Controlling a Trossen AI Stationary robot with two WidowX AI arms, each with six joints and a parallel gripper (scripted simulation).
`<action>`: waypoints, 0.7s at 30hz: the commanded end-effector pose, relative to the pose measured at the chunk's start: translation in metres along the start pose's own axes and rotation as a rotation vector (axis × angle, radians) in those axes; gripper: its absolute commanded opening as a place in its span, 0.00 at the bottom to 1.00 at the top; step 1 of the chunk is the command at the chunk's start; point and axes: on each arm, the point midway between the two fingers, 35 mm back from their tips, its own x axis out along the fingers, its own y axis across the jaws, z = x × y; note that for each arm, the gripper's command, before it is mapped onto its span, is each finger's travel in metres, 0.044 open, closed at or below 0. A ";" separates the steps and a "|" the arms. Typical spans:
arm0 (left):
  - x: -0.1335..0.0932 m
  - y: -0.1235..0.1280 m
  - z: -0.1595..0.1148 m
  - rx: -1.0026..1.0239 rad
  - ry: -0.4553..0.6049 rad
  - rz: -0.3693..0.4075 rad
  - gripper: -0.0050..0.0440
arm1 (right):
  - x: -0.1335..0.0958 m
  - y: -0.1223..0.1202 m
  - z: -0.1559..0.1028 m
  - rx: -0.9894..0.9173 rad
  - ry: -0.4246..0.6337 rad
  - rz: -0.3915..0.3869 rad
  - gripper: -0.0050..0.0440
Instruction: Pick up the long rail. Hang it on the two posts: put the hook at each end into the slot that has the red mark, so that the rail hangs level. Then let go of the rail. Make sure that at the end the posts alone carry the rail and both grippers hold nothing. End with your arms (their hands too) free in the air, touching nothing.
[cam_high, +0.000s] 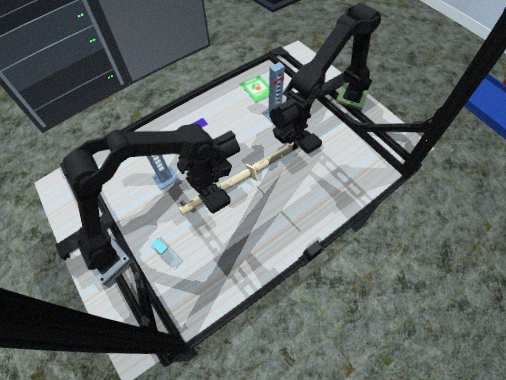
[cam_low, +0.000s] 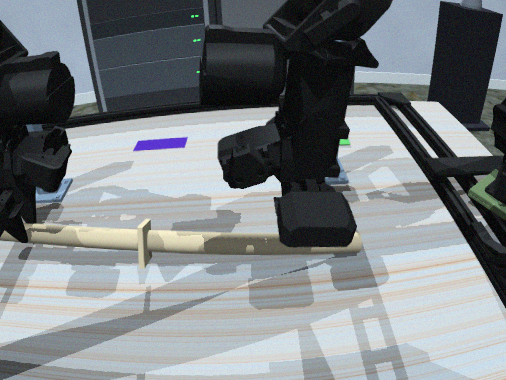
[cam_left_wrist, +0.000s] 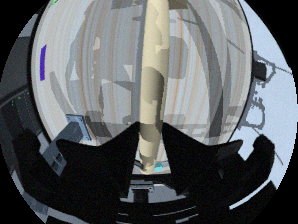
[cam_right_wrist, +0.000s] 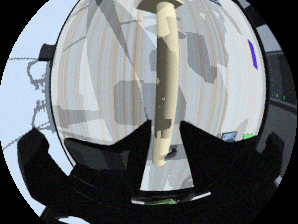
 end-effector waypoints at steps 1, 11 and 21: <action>-0.001 0.001 0.001 0.000 -0.004 0.001 0.10 | 0.012 -0.001 -0.005 -0.003 0.018 0.000 0.43; -0.001 0.001 0.001 0.000 -0.004 0.001 0.10 | 0.021 -0.001 -0.006 -0.003 0.018 0.000 0.38; -0.001 0.001 0.001 0.000 -0.004 0.001 0.10 | 0.021 -0.001 -0.005 -0.003 0.018 0.000 0.10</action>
